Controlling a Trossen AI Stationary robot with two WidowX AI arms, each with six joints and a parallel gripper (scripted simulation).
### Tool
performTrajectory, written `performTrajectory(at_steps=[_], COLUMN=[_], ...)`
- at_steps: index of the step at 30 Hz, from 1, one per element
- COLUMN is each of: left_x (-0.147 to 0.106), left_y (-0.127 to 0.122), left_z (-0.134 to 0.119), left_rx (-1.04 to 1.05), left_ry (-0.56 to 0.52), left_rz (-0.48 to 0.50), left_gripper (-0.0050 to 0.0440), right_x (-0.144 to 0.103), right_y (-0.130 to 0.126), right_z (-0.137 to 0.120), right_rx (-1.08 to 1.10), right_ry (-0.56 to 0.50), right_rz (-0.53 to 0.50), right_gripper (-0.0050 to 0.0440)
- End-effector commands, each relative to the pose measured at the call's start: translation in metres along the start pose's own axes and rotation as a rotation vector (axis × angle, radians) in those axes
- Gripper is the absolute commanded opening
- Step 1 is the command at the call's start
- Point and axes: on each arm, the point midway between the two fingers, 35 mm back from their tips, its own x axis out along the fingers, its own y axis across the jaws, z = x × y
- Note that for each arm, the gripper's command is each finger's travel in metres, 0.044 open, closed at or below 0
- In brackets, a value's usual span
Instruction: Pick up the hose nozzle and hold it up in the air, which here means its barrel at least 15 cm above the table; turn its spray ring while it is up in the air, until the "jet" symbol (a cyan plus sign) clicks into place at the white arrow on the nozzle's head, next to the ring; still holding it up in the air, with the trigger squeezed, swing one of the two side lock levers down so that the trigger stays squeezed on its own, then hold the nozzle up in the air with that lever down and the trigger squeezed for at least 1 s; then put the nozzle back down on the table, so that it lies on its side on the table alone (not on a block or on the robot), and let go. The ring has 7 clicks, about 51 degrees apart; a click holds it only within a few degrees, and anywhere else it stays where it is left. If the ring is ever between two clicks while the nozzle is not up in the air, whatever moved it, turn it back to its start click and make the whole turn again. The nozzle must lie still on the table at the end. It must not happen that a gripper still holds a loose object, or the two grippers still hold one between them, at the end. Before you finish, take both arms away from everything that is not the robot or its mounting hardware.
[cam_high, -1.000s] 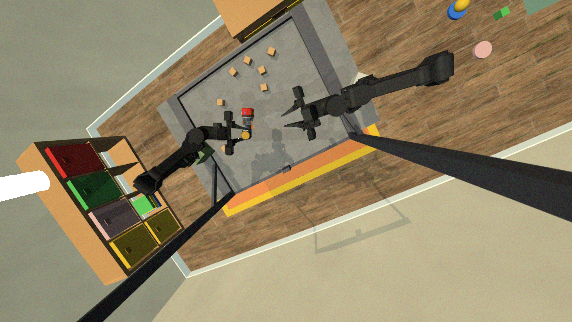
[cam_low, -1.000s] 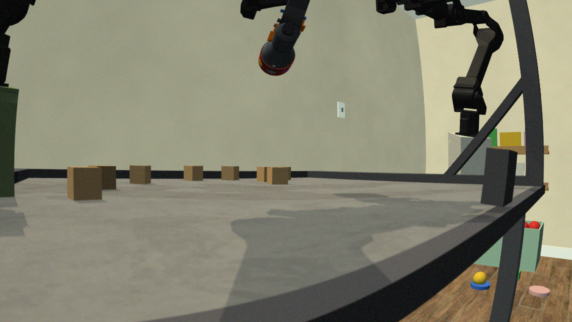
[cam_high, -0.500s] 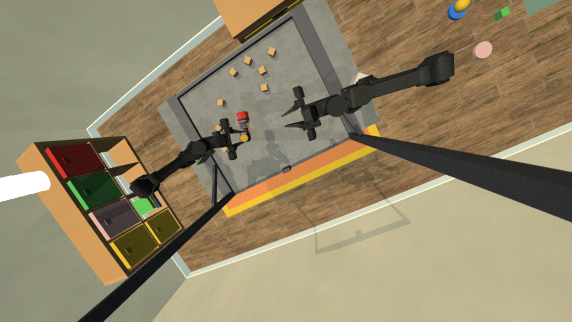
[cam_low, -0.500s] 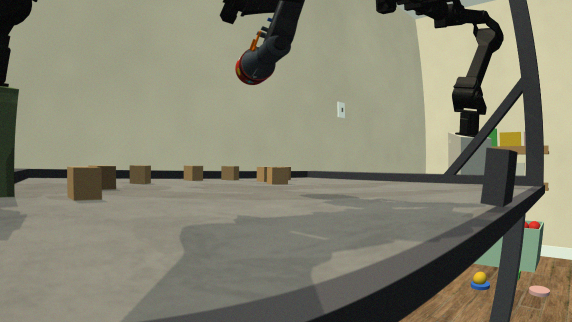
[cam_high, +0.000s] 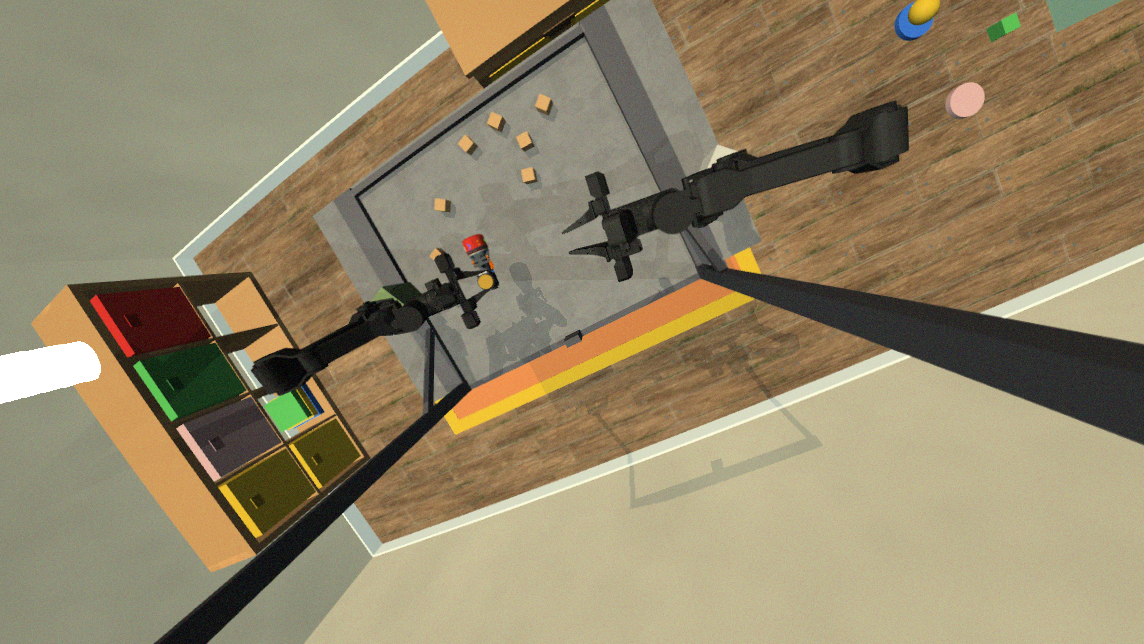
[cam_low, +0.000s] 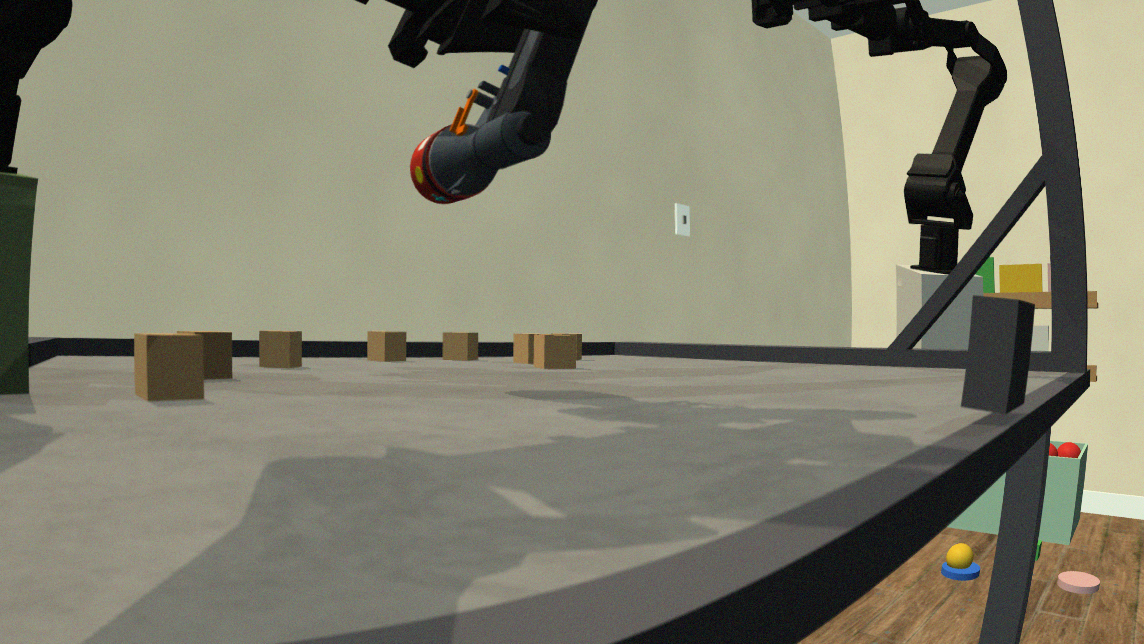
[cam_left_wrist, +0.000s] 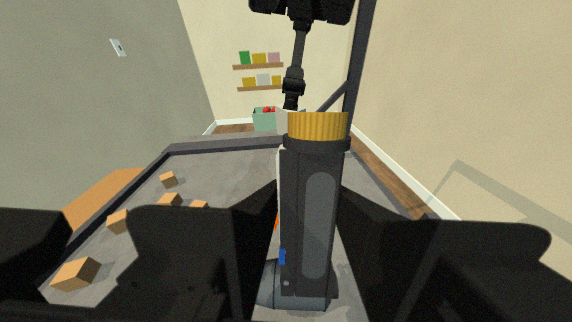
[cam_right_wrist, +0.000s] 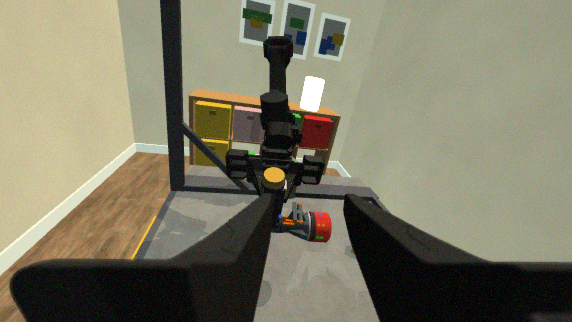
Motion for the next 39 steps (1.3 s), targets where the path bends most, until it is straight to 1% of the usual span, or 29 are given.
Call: performTrajectory(at_steps=[1,9,39], left_x=[-0.0008,-0.0002,-0.0006], left_y=[0.0006,0.0014,0.0008], left_z=[0.0186,0.013,0.0139], left_rx=[-0.005,-0.005,-0.005], left_ry=[-0.059,-0.059,-0.059], left_rz=[0.018,0.018,0.018], left_gripper=[0.0167,0.0167,0.0167], right_x=[-0.0014,-0.0014,-0.0014], right_y=[-0.0003,-0.0003,-0.0003], right_z=[0.0066,0.0066,0.0066], right_rx=[-0.002,-0.002,-0.002], right_ry=[-0.018,-0.018,-0.018], right_rz=[-0.002,-0.002,-0.002], right_gripper=[0.0172,0.0172,0.0172])
